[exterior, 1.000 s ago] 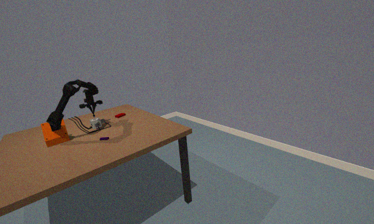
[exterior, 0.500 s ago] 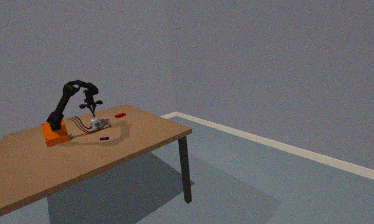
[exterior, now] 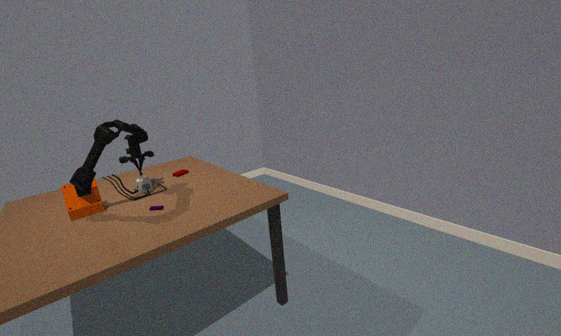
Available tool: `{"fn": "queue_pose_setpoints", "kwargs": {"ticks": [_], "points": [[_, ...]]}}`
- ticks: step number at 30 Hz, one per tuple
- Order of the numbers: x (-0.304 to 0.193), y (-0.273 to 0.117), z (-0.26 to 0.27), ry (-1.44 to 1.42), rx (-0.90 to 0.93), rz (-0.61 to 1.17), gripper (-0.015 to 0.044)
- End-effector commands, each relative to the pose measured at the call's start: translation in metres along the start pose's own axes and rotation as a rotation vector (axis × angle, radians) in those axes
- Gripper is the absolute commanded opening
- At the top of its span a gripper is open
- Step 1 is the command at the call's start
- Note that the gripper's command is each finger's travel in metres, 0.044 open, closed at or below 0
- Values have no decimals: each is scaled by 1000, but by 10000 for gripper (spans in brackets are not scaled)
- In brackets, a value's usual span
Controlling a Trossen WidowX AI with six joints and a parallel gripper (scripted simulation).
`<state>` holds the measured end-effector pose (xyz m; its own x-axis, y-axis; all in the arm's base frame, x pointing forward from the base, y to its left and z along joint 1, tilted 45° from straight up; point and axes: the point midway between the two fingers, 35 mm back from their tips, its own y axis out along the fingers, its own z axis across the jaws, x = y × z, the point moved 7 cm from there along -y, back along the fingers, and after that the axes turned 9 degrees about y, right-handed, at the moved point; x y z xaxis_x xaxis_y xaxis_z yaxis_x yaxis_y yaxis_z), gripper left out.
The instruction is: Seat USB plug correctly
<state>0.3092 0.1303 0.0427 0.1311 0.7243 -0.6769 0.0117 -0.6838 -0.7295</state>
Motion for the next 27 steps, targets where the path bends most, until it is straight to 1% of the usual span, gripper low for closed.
{"fn": "queue_pose_setpoints", "kwargs": {"ticks": [1, 27], "points": [[0, 0, 0, -1, 1, -9, 0], [1, 3, 0, -1, 4, -30, 0]]}}
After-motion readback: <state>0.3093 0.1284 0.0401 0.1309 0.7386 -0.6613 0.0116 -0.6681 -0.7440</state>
